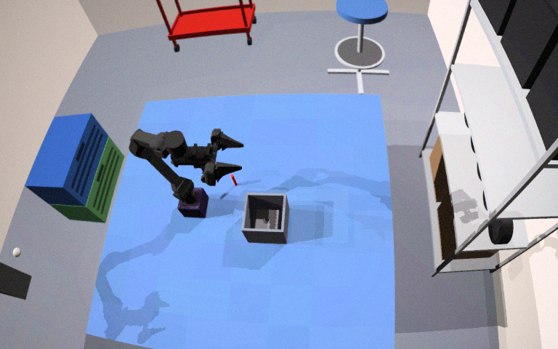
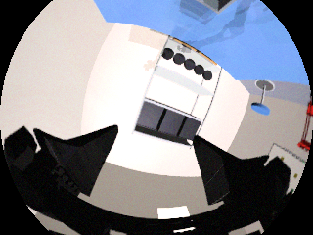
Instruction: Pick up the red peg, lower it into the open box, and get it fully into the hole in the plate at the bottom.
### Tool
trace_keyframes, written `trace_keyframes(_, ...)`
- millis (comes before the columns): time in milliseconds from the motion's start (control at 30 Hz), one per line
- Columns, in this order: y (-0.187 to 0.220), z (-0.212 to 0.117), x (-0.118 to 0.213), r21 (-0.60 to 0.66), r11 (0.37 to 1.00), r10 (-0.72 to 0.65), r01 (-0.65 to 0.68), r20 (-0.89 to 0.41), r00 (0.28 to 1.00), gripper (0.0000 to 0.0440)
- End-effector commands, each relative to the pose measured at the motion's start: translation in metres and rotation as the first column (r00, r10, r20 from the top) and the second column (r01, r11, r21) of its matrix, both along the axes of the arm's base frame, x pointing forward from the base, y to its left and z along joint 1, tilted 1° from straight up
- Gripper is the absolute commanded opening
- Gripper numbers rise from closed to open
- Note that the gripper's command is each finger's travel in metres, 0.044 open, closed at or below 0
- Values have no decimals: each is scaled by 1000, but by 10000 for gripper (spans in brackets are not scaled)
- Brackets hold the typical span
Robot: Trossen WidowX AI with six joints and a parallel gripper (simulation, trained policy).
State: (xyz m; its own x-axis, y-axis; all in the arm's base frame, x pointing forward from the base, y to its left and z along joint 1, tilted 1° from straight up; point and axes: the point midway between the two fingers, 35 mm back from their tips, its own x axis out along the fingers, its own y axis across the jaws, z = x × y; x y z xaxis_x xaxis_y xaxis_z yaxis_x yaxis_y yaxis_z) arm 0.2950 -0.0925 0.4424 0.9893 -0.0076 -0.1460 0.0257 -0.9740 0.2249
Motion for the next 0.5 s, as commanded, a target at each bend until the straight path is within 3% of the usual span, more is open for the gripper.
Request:
trace_keyframes(0,24,-21,12,60,996,66,-62,-72,995,430)
trace_keyframes(467,109,-82,20,121,954,298,-274,-279,913,420)
